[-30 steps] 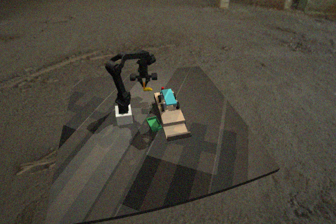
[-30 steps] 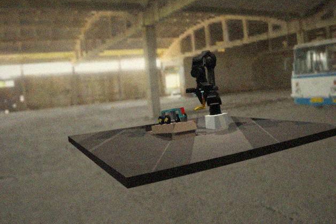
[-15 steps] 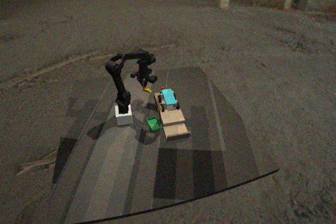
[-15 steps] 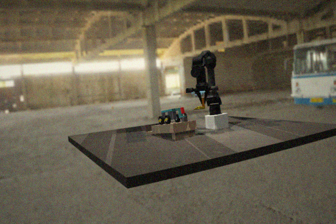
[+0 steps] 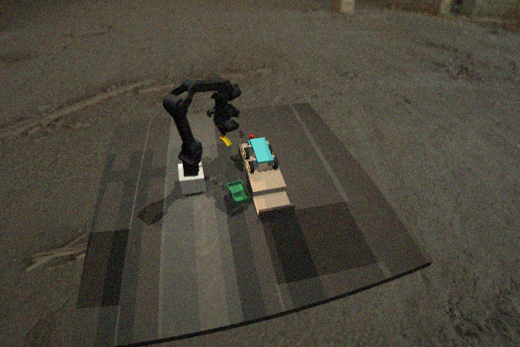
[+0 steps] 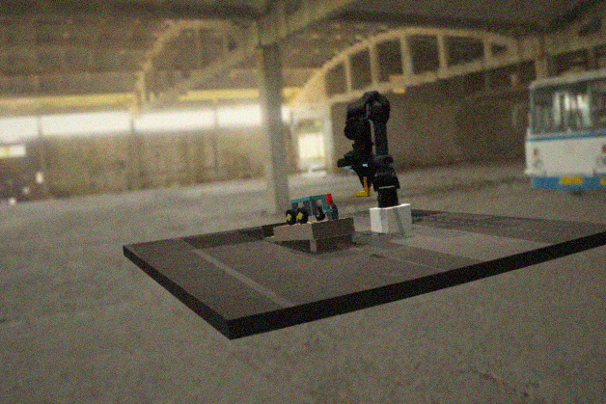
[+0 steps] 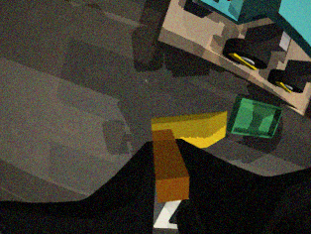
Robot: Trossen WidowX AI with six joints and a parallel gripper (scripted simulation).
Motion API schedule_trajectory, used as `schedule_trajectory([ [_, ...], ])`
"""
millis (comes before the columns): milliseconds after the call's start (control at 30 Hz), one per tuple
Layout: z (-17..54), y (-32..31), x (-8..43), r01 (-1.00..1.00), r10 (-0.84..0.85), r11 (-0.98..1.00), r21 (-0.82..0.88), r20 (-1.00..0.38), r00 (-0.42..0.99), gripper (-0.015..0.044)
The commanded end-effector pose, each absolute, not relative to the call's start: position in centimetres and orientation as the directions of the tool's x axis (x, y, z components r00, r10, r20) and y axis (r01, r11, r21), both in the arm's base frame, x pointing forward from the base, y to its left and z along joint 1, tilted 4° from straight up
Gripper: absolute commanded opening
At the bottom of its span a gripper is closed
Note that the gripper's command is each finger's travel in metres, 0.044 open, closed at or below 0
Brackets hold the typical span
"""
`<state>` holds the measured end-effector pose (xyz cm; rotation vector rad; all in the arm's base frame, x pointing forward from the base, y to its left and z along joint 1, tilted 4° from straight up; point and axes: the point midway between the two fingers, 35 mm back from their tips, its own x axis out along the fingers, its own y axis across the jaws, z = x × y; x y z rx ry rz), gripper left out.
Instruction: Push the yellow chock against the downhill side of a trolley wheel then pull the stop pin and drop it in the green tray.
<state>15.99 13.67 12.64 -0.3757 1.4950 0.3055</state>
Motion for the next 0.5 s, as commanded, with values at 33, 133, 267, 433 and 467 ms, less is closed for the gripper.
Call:
schedule_trajectory([
  [33, 12.63, 13.62, 16.01, -0.277, -0.036, 0.959, -0.051, -0.998, 0.059, 0.0000],
  [133, 12.63, 13.62, 16.00, -0.179, -0.036, 0.983, -0.046, -0.998, 0.059, 0.0000],
  [267, 12.63, 13.62, 16.00, -0.057, -0.036, 0.998, -0.040, -0.998, 0.060, 0.0000],
  [433, 12.63, 13.62, 16.01, 0.111, -0.037, 0.993, -0.030, -0.998, 0.059, 0.0000],
  [467, 12.63, 13.62, 16.01, 0.144, -0.037, 0.989, -0.028, -0.998, 0.059, 0.0000],
])
